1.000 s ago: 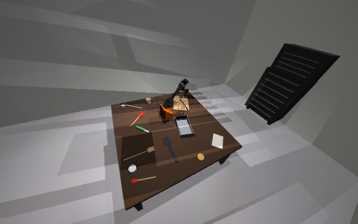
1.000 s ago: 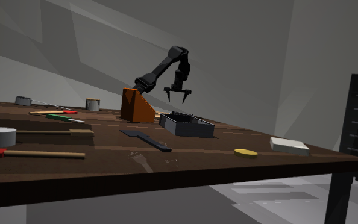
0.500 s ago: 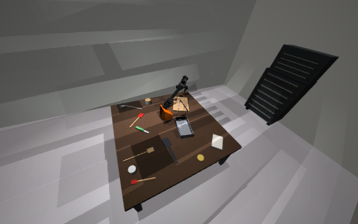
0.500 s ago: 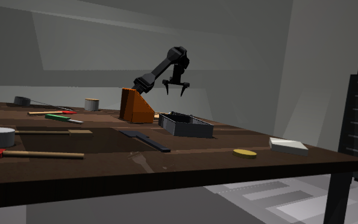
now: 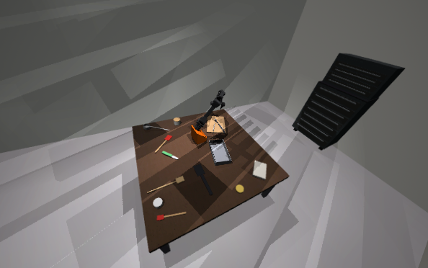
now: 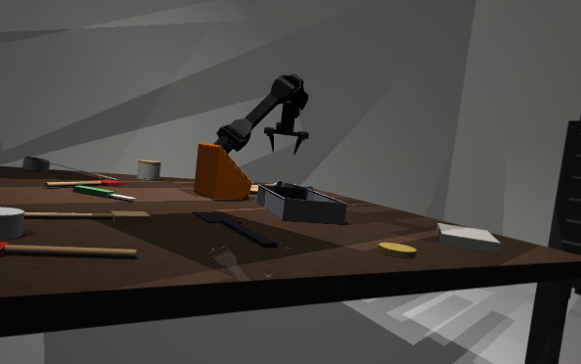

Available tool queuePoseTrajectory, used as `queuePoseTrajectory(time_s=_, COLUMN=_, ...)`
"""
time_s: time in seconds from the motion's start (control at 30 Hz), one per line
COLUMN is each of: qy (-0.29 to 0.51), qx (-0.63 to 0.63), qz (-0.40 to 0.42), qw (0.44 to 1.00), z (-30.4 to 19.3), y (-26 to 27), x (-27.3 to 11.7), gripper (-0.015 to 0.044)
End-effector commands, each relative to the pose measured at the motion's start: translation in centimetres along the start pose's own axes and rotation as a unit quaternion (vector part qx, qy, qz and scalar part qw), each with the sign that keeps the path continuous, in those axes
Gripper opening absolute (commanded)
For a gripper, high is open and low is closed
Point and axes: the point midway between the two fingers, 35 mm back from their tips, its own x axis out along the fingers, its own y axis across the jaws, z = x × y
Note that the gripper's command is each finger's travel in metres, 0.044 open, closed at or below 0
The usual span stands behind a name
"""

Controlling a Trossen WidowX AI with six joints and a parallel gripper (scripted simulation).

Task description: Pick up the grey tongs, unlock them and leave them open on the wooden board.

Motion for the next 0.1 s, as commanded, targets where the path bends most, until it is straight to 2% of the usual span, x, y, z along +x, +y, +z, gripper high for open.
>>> queuePoseTrajectory(time_s=0.0, qy=0.0, qx=0.001, qz=-0.002, qw=1.0, z=-0.06, y=-0.07, x=-0.09, gripper=0.044)
queuePoseTrajectory(time_s=0.07, qy=0.0, qx=0.001, qz=-0.002, qw=1.0, z=-0.06, y=-0.07, x=-0.09, gripper=0.044)
